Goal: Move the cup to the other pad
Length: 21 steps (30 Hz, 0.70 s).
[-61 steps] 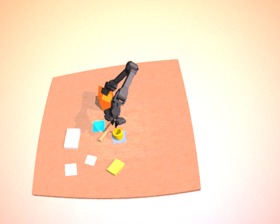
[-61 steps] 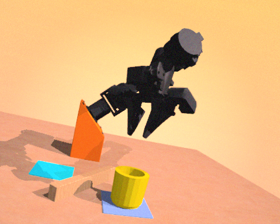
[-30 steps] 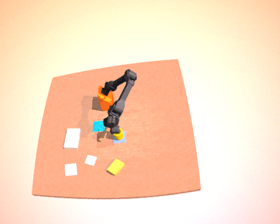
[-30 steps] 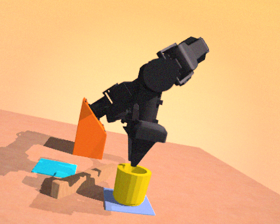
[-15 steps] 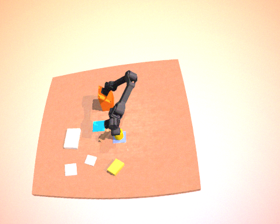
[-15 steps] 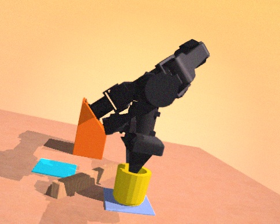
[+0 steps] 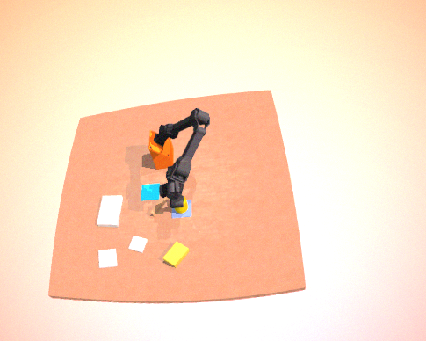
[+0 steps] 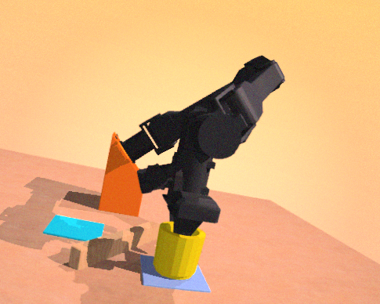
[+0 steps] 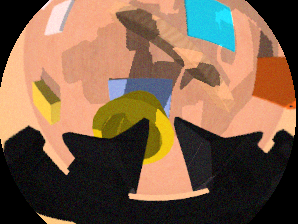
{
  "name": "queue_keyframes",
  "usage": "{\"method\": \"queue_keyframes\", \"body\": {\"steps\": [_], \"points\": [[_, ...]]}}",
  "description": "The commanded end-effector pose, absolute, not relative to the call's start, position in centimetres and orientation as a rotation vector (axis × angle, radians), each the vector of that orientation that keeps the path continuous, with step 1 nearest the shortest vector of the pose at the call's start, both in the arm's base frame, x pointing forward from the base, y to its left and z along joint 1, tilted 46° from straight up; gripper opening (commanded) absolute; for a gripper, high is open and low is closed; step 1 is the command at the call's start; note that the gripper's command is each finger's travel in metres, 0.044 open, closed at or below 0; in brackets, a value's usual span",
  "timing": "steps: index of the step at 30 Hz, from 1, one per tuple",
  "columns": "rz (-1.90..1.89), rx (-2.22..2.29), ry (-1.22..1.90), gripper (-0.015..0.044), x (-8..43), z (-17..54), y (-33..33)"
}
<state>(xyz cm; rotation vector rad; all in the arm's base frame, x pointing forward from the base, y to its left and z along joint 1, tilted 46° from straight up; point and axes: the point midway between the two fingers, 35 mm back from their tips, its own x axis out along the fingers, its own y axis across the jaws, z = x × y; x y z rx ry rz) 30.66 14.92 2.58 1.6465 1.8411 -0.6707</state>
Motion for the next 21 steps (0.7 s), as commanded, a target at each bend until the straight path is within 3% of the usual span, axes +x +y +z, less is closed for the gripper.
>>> {"method": "queue_keyframes", "body": {"steps": [1, 21], "points": [[-0.67, 1.646, 1.841, 0.0133, 30.67, 2.6, 14.9], [-0.67, 1.646, 1.841, 0.0, 30.68, 2.64, 14.86]]}}
